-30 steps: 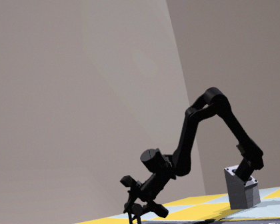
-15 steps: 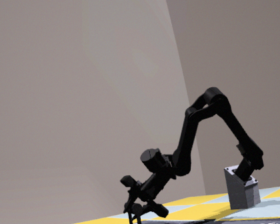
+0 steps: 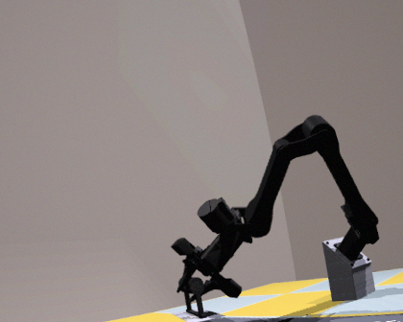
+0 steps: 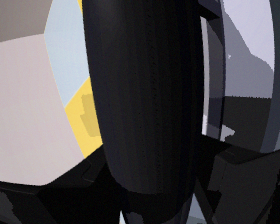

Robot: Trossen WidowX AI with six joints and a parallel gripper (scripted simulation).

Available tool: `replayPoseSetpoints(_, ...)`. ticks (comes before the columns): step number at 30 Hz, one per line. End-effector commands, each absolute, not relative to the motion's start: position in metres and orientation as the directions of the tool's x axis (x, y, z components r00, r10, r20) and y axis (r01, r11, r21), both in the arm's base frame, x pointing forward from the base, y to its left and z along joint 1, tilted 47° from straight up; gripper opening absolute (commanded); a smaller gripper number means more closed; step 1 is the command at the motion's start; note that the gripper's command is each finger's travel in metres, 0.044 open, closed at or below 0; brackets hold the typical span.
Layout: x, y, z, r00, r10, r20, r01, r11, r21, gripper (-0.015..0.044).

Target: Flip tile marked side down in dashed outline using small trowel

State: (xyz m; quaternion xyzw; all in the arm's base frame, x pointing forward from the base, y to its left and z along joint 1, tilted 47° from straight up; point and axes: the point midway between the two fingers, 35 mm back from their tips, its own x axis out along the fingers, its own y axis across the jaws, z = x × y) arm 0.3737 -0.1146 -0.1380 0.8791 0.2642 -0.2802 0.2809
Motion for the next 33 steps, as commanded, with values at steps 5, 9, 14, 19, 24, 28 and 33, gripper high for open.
replayPoseSetpoints(5,0.377,-0.134,-0.119,0.720,0.296,-0.628,0.610,-0.700,0.370,0.0000)
replayPoseSetpoints(9,0.382,-0.128,-0.114,0.731,0.313,-0.607,0.620,-0.677,0.397,0.0000)
replayPoseSetpoints(14,0.396,-0.106,-0.096,0.757,0.379,-0.532,0.641,-0.591,0.490,0.0000)
replayPoseSetpoints(19,0.406,-0.083,-0.078,0.767,0.451,-0.456,0.640,-0.501,0.582,0.0000)
replayPoseSetpoints(24,0.413,-0.062,-0.061,0.762,0.516,-0.391,0.624,-0.422,0.658,0.0000)
replayPoseSetpoints(28,0.413,-0.061,-0.061,0.762,0.518,-0.389,0.623,-0.419,0.661,0.0000)
replayPoseSetpoints(33,0.413,-0.061,-0.061,0.762,0.518,-0.389,0.623,-0.419,0.661,0.0000)
